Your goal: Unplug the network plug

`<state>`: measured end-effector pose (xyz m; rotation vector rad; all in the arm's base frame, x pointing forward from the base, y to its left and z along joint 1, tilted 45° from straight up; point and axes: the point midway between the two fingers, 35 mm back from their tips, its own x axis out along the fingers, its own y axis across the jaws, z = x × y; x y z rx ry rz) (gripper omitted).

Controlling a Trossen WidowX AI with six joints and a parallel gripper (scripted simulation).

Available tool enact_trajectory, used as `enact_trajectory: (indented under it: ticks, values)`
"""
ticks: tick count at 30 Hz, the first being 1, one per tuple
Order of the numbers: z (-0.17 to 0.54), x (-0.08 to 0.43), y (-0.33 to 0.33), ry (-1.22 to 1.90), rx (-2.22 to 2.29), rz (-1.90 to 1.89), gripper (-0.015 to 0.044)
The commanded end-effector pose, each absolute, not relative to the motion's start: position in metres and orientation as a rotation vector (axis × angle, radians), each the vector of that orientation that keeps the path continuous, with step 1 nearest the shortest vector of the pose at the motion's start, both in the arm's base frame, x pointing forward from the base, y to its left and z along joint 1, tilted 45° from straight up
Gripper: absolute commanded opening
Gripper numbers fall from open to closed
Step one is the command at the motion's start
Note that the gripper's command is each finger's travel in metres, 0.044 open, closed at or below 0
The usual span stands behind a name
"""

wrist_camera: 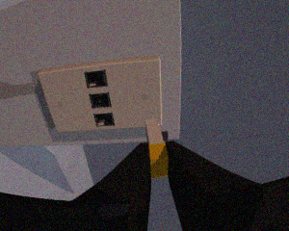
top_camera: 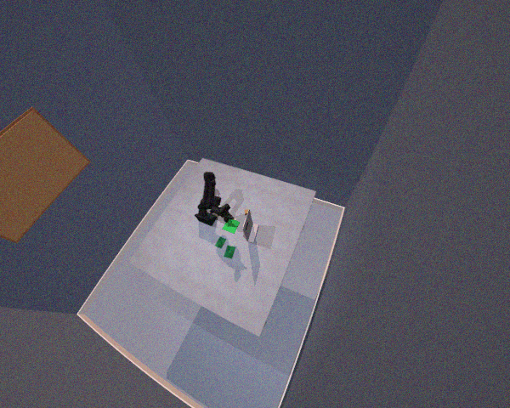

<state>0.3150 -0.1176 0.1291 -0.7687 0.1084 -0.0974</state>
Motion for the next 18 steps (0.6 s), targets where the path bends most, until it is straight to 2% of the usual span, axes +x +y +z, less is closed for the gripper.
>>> enact_trajectory:
  ticks: [1, 18]
  values:
    - [0.137, 0.31, -0.122, 0.099, -0.78, -0.101, 0.0]
    - [0.091, 0.311, -0.102, 0.257, -0.855, 0.161, 0.0]
